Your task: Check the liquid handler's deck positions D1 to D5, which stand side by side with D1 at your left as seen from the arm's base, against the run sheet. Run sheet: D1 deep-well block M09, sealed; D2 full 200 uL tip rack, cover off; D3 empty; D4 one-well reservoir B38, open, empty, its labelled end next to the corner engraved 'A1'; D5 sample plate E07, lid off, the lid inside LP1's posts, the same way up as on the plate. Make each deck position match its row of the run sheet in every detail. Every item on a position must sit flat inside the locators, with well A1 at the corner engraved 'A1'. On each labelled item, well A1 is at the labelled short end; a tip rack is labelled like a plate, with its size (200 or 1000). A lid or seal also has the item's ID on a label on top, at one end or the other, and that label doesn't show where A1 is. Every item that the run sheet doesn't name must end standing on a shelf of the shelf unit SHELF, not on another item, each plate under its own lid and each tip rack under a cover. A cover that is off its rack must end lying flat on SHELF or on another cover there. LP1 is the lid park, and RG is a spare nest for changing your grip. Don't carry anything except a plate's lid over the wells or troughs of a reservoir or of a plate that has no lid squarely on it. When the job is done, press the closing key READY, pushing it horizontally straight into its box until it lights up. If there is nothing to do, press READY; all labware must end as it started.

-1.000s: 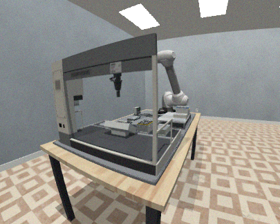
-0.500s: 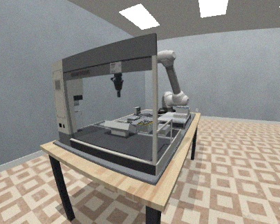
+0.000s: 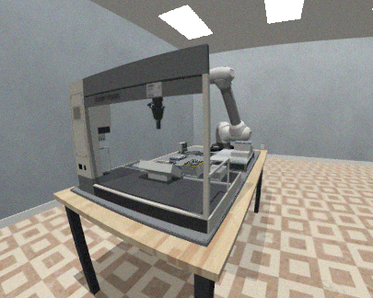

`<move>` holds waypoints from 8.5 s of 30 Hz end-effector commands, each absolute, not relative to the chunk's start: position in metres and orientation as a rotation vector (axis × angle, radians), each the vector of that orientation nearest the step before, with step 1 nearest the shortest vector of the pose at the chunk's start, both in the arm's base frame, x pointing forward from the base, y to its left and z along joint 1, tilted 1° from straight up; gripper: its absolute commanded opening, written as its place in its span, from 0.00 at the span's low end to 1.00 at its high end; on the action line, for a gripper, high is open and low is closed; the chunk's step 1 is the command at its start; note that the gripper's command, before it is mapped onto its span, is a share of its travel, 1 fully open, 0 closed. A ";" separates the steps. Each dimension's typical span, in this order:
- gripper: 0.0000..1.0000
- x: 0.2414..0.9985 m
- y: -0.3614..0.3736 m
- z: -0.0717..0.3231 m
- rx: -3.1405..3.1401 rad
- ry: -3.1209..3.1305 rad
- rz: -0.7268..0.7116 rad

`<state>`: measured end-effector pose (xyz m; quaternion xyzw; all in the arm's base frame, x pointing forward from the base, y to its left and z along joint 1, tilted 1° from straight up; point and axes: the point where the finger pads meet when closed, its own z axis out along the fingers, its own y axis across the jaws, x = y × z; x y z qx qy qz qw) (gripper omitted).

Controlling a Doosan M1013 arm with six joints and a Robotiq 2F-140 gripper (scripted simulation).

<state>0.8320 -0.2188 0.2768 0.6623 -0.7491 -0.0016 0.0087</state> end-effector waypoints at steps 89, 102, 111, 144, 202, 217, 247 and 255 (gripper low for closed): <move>0.10 0.545 -0.220 0.283 2.071 -2.339 0.004; 0.10 0.479 -0.219 0.283 2.071 -2.338 0.001; 0.10 0.443 -0.218 0.284 2.070 -2.337 -0.004; 0.10 0.343 -0.218 0.283 2.071 -2.339 0.006; 0.10 0.342 -0.219 0.194 2.070 -2.337 -0.002; 0.10 0.342 -0.220 0.173 2.070 -2.337 -0.002; 0.10 0.341 -0.220 0.129 2.070 -2.337 -0.002; 0.10 0.341 -0.220 0.116 2.070 -2.338 -0.002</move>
